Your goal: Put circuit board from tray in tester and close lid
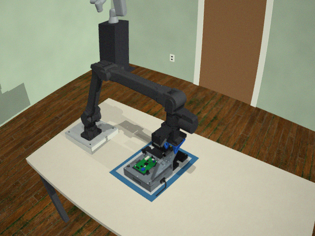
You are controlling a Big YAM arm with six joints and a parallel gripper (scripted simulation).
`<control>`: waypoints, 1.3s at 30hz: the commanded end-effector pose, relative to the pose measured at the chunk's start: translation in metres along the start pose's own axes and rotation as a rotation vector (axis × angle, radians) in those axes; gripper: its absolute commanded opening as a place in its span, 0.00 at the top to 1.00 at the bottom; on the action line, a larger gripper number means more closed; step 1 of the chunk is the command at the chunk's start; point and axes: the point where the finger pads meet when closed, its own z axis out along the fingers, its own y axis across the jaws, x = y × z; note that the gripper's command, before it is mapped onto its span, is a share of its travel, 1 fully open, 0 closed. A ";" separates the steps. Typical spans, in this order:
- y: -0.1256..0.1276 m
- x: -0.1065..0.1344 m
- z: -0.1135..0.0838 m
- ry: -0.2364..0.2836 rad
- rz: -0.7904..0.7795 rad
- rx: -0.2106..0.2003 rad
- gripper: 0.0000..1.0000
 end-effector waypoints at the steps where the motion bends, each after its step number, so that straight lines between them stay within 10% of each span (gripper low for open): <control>1: 0.005 0.006 -0.011 -0.003 -0.004 -0.035 0.52; 39: 0.003 0.006 -0.009 -0.003 -0.004 -0.033 0.52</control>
